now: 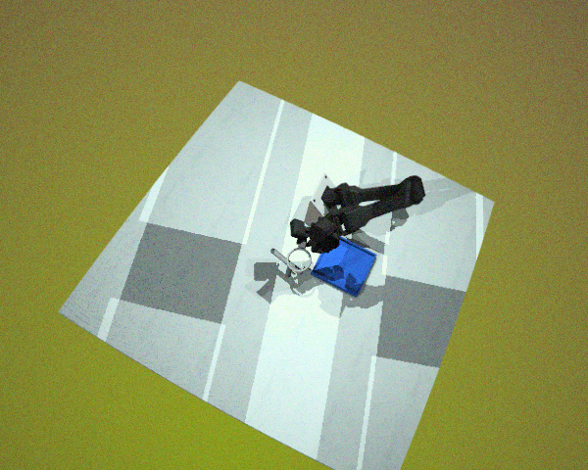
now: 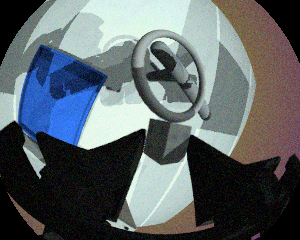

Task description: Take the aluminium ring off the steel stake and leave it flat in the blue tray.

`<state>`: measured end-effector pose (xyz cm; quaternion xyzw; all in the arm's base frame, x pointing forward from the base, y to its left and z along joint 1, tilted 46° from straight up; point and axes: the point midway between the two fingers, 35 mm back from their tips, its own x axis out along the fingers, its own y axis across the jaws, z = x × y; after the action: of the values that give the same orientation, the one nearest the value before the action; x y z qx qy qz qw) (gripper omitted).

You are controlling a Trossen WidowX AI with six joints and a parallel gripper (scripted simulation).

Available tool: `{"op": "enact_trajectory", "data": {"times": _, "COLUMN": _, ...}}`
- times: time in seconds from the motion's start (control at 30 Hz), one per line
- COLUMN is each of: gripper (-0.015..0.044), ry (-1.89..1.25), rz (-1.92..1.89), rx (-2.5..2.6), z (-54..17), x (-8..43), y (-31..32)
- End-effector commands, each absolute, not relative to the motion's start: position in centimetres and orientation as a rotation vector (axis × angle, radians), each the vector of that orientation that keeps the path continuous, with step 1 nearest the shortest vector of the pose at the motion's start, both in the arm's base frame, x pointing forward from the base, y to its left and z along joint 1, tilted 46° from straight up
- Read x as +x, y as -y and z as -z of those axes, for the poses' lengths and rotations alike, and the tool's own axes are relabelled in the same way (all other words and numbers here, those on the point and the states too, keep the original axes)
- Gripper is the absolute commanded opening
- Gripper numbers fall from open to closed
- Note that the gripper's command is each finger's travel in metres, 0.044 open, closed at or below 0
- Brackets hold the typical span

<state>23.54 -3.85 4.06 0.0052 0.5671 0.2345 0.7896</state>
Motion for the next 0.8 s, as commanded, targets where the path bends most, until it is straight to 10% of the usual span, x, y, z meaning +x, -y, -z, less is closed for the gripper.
{"op": "enact_trajectory", "data": {"times": 0.0, "gripper": 0.0, "ry": -1.263, "rz": -0.411, "rx": 0.033, "z": -5.0, "x": 23.6, "y": 3.8}}
{"op": "enact_trajectory", "data": {"times": 0.77, "gripper": 0.0, "ry": -1.366, "rz": -0.053, "rx": 0.145, "z": -7.5, "x": 22.5, "y": 3.0}}
